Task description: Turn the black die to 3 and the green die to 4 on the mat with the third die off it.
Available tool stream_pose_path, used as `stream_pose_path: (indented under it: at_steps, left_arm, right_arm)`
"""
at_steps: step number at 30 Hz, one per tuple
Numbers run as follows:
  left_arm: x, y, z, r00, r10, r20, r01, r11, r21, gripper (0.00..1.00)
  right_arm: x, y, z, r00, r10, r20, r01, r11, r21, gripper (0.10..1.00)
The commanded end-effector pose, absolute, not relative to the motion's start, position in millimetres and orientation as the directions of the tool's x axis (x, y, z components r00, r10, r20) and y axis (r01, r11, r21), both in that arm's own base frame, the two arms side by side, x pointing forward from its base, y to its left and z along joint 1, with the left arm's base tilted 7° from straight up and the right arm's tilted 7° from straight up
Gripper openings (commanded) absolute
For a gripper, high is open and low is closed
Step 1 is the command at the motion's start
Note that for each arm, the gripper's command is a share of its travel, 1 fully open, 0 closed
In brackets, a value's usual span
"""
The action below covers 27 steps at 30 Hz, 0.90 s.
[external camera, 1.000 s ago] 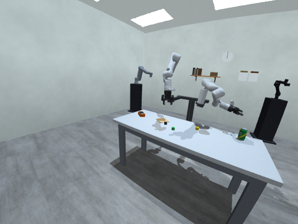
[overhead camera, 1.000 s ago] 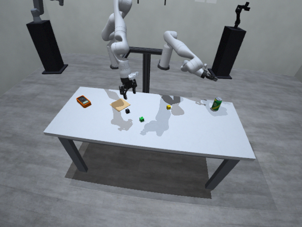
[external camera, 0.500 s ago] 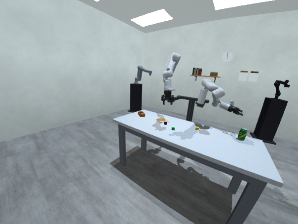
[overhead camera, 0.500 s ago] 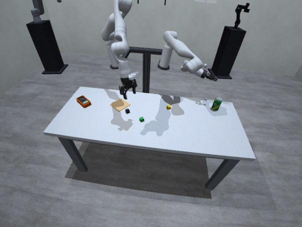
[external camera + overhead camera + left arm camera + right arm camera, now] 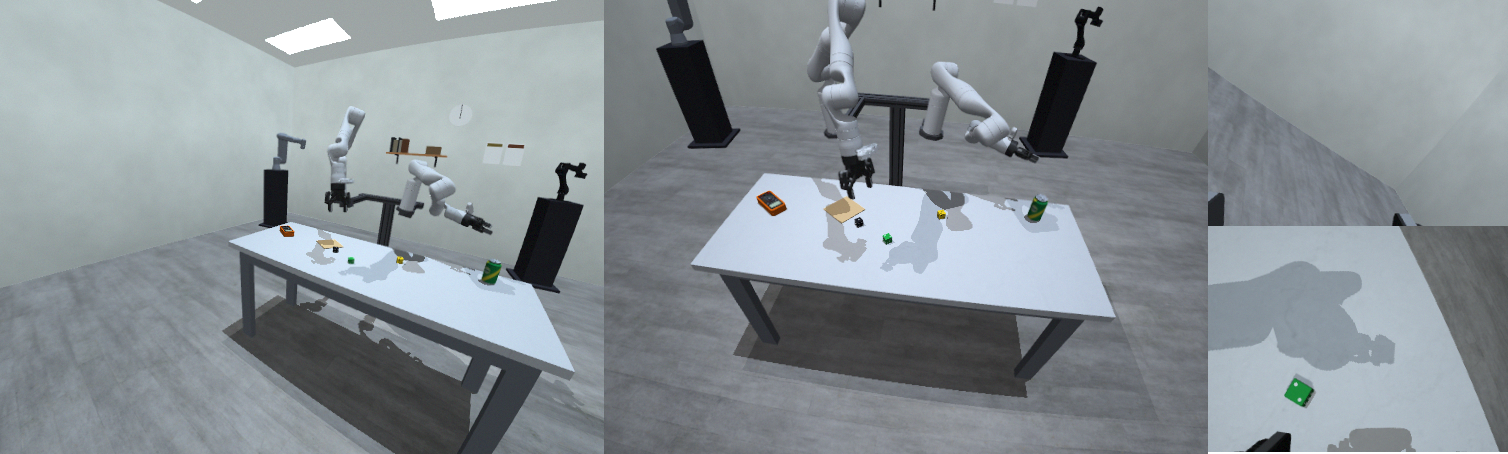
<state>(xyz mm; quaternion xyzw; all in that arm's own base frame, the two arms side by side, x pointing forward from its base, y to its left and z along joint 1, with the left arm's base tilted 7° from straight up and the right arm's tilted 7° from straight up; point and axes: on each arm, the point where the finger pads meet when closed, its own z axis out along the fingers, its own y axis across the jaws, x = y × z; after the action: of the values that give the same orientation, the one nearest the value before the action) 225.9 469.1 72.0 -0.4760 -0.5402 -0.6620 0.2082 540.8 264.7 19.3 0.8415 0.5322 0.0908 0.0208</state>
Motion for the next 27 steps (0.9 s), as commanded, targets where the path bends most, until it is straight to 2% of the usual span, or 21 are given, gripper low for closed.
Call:
stream_pose_path:
  at_steps: [1, 11, 27]
  left_arm:
    - [227, 467, 72, -0.461, 0.240, 0.854, 0.790, -0.327, 0.518, 1.000]
    - [230, 455, 69, -0.459, 0.257, 0.850, 0.794, -0.311, 0.523, 1.000]
    - [243, 413, 60, -0.458, 0.309, 0.834, 0.805, -0.254, 0.536, 1.000]
  right_arm:
    - [545, 256, 22, 0.414, 0.901, 0.131, 0.893, -0.430, 0.132, 1.000]
    - [559, 206, 32, 0.402, 0.908, 0.122, 0.901, -0.416, 0.126, 1.000]
    - [576, 37, 67, 0.350, 0.931, 0.104, 0.925, -0.361, 0.117, 1.000]
